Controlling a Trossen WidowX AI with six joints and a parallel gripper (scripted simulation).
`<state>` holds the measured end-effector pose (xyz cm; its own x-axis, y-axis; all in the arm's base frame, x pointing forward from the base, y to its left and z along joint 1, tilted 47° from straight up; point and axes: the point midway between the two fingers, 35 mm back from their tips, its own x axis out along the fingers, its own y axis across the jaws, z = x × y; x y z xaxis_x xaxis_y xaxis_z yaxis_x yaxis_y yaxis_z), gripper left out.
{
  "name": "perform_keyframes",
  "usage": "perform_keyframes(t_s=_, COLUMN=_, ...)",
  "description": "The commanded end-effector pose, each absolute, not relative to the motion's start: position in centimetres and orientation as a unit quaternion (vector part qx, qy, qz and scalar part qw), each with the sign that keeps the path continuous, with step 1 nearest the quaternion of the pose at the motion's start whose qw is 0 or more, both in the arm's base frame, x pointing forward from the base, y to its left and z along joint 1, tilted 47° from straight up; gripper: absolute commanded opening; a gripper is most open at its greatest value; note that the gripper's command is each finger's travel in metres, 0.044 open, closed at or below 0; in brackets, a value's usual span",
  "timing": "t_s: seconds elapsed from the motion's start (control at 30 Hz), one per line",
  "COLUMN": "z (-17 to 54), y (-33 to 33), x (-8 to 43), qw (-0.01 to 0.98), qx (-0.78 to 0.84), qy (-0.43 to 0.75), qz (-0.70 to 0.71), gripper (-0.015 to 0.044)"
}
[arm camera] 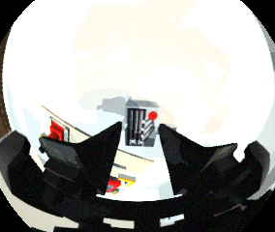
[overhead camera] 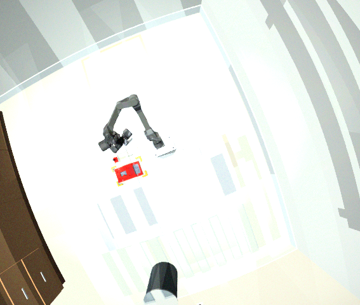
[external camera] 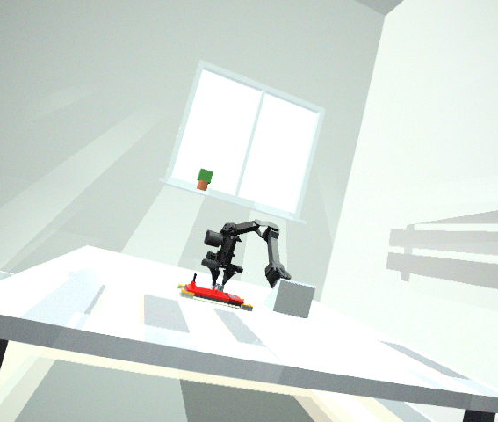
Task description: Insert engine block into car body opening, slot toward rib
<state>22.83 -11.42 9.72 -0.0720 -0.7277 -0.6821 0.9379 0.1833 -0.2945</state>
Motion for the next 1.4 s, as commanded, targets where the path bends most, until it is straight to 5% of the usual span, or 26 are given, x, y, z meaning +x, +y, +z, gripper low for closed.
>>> perform_keyframes(t_s=0.0, z=9.8, y=-11.5, x=22.9, qw=0.668, qx=0.135, qy=0.382, qz=-0.624, gripper=0.0118)
perform_keyframes(t_s=0.2, z=9.8, y=-11.5, x=22.9, qw=0.668, qx=0.135, qy=0.382, qz=-0.624, gripper=0.0078)
perform_keyframes(t_s=0.3, z=9.9, y=-11.3, x=22.9, qw=0.669, qx=0.135, qy=0.381, qz=-0.623, gripper=0.0000)
perform_keyframes(t_s=1.37, z=16.8, y=-3.8, x=23.3, qw=0.692, qx=0.172, qy=0.363, qz=-0.600, gripper=0.0000)
